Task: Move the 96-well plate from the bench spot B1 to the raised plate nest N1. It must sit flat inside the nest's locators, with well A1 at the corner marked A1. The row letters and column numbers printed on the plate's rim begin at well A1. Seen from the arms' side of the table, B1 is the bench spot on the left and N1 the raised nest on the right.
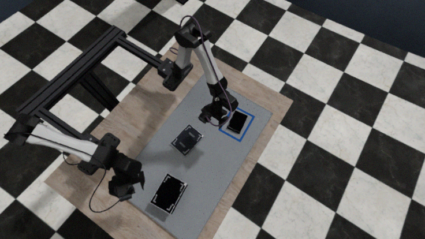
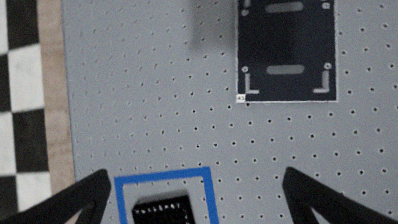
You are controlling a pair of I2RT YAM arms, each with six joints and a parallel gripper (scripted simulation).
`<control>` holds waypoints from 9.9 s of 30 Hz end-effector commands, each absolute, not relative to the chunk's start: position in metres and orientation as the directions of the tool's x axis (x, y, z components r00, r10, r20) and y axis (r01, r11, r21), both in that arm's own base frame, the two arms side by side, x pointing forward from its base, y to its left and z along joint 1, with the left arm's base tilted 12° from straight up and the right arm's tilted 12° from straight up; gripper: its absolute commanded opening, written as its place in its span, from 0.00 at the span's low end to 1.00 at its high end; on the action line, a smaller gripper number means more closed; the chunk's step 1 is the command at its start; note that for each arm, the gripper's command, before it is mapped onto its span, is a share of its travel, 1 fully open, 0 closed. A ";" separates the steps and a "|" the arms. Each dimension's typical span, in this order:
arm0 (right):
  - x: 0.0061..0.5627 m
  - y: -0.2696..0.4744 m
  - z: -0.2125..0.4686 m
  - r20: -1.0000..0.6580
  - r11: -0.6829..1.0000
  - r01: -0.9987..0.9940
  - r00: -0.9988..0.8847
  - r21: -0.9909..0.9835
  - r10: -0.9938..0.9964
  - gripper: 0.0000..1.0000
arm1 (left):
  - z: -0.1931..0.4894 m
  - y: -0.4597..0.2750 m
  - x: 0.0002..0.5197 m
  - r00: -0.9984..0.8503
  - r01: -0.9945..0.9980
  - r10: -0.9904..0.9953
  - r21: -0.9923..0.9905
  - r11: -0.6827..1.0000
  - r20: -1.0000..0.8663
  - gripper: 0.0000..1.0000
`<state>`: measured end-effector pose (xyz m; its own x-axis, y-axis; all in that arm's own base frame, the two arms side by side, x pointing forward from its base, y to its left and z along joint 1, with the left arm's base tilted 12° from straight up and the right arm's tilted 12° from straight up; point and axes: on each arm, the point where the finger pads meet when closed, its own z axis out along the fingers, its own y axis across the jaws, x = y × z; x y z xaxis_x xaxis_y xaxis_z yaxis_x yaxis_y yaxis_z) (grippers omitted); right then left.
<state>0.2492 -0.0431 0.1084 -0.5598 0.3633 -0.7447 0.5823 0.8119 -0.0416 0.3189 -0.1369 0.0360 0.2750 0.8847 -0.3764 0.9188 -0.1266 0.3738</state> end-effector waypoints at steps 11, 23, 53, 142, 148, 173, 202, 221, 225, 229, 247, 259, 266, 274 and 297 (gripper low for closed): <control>0.271 0.020 0.100 -0.631 0.997 -0.057 -0.772 -0.055 -0.079 1.00 | 0.028 -0.009 0.382 -0.406 0.776 0.742 0.228 0.588 -0.533 1.00; 0.280 0.023 0.100 -0.626 0.993 -0.100 -0.771 -0.063 -0.117 1.00 | 0.020 0.032 0.394 -0.548 0.675 0.643 0.170 0.718 -0.535 1.00; 0.285 0.341 0.162 -0.945 0.674 -0.714 -0.055 -0.188 -0.322 1.00 | -0.055 0.004 0.428 -0.101 0.978 0.995 0.187 0.095 0.019 1.00; 0.243 0.386 0.158 -0.954 0.581 -0.790 0.014 -0.193 -0.298 1.00 | -0.096 0.002 0.445 -0.110 0.974 0.994 0.200 0.105 0.011 0.08; 0.243 0.386 0.158 -0.954 0.581 -0.790 0.014 -0.193 -0.298 1.00 | -0.098 0.002 0.443 -0.110 0.975 0.994 0.194 0.106 0.011 0.00; 0.295 0.405 0.126 -0.783 0.262 -0.925 0.057 -0.275 -0.619 1.00 | -0.051 0.003 0.472 -0.145 0.953 0.989 0.268 0.142 -0.007 1.00; 0.439 0.338 0.217 -0.782 0.064 -0.976 0.127 -0.209 -0.610 1.00 | -0.052 0.003 0.469 -0.145 0.955 0.989 0.260 0.142 -0.006 1.00; 0.444 0.336 0.234 -0.785 0.069 -0.967 0.157 -0.246 -0.599 1.00 | -0.052 0.003 0.469 -0.145 0.955 0.989 0.260 0.142 -0.006 1.00; 0.444 0.336 0.234 -0.785 0.070 -0.967 0.156 -0.245 -0.599 1.00 | -0.053 0.003 0.468 -0.139 0.958 0.990 0.252 0.136 -0.003 1.00; 0.444 0.336 0.234 -0.785 0.070 -0.967 0.155 -0.245 -0.599 1.00 | -0.045 0.002 0.459 -0.093 0.975 0.996 0.205 0.090 0.002 1.00; 0.444 0.336 0.234 -0.786 0.070 -0.967 0.155 -0.245 -0.599 1.00 | -0.067 0.005 0.472 -0.091 0.973 0.996 0.213 0.088 0.003 1.00; 0.444 0.336 0.234 -0.786 0.070 -0.967 0.155 -0.245 -0.599 1.00 | -0.083 0.006 0.476 -0.089 0.973 0.996 0.212 0.086 0.003 1.00; 0.444 0.336 0.234 -0.786 0.070 -0.967 0.155 -0.245 -0.599 1.00 | -0.089 0.005 0.475 -0.087 0.976 0.996 0.203 0.084 0.003 0.93; 0.444 0.336 0.234 -0.786 0.070 -0.967 0.155 -0.245 -0.599 1.00 | -0.077 0.005 0.472 -0.087 0.975 0.996 0.205 0.085 0.003 0.81; 0.415 0.289 0.248 -0.785 0.068 -0.970 0.147 -0.233 -0.602 1.00 | -0.035 -0.079 0.407 -0.101 0.956 0.995 0.278 0.096 0.003 0.82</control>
<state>0.4316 0.3120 0.2049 0.0872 -0.6318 -0.7702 -0.9830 0.0706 -0.1692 0.4004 -0.0578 -0.0593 -0.0767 0.9969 0.0183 0.9823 0.0724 0.1728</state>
